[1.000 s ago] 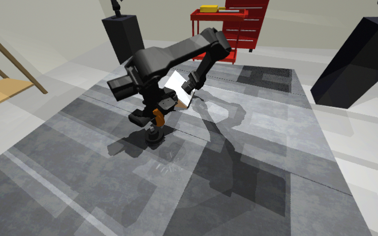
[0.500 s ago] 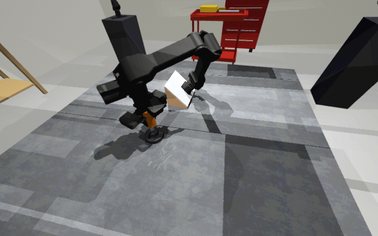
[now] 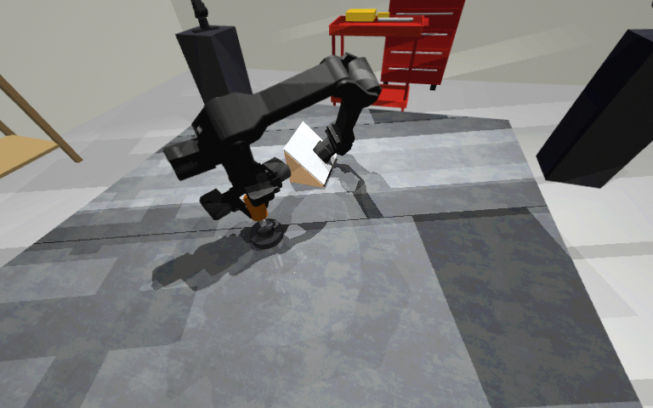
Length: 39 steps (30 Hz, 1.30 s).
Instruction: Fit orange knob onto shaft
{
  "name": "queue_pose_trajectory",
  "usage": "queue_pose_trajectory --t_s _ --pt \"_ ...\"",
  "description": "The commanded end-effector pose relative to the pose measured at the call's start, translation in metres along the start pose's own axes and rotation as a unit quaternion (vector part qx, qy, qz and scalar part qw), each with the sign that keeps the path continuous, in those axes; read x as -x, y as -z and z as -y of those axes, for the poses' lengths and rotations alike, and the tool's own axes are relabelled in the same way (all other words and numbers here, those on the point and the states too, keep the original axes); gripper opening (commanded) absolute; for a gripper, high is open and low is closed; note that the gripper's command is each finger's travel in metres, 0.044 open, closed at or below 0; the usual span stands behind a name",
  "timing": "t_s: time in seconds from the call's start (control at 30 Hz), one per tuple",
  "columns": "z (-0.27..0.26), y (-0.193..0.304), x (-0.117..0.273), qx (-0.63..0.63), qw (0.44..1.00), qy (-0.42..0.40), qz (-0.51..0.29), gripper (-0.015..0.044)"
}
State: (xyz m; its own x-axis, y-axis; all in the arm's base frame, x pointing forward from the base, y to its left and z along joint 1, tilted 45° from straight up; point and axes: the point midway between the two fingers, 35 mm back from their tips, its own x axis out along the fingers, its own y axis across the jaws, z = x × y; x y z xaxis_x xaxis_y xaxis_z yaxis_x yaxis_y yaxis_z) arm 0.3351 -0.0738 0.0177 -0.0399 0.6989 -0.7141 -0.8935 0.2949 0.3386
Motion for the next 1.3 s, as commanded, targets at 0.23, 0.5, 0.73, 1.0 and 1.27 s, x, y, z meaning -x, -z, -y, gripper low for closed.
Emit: queue_pose_trajectory --t_s 0.23,0.5,0.73,1.0,1.27 --pt "0.002 0.001 -0.015 -0.01 1.0 0.004 -0.001 0.0" --pt "0.003 0.001 -0.02 -0.007 1.0 0.004 -0.001 0.0" --pt "0.002 0.001 -0.02 -0.007 1.0 0.004 -0.001 0.0" --pt "0.0 -0.002 -0.021 -0.007 1.0 0.004 -0.001 0.0" --pt "-0.001 -0.004 -0.019 -0.007 1.0 0.004 -0.001 0.0"
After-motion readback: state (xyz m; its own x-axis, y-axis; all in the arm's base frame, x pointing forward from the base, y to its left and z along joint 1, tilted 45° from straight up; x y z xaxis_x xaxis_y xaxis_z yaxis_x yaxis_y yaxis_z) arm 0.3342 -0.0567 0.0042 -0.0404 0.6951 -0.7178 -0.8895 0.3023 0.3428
